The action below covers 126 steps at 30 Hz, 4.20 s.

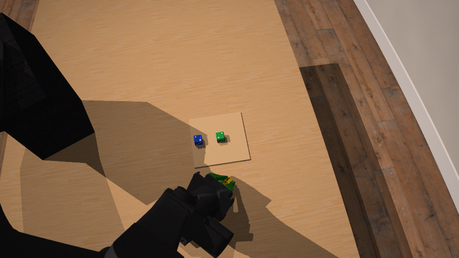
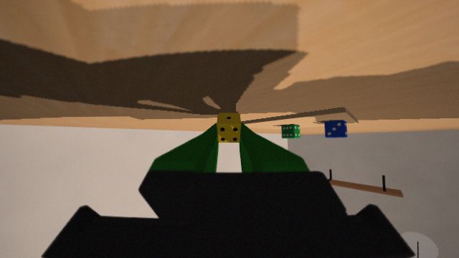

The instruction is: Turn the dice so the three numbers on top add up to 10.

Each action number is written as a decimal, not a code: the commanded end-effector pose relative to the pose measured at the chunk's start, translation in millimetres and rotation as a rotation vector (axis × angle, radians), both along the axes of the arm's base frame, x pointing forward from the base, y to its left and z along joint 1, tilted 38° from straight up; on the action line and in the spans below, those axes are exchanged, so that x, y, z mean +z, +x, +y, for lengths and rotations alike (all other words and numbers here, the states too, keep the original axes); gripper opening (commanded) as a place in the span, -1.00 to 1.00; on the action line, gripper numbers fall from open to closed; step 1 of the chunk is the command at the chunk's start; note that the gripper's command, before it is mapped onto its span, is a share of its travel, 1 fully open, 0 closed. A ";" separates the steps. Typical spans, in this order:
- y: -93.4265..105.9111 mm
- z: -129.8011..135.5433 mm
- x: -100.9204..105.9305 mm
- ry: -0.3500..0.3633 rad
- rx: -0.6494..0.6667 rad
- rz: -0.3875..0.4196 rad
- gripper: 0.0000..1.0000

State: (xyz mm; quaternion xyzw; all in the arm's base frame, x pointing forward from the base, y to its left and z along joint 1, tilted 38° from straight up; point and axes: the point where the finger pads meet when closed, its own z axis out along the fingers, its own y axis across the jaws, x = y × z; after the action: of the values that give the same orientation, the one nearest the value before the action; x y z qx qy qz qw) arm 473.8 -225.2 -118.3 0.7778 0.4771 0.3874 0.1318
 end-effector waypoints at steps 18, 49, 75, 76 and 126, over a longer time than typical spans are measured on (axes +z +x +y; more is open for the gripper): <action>4.3 -4.7 2.5 -0.020 0.009 -0.021 -0.40; 4.3 -4.7 2.5 -0.020 0.009 -0.021 -0.32; -18.8 -4.9 19.3 -0.008 0.001 -0.006 -0.32; -18.8 -4.9 19.3 -0.008 0.001 -0.006 -0.32; -36.6 32.3 82.6 -0.064 -0.063 0.089 -0.32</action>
State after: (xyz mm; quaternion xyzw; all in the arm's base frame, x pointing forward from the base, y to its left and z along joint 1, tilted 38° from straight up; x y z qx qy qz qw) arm 422.7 -206.8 -50.4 0.8045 0.4720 0.3274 0.1510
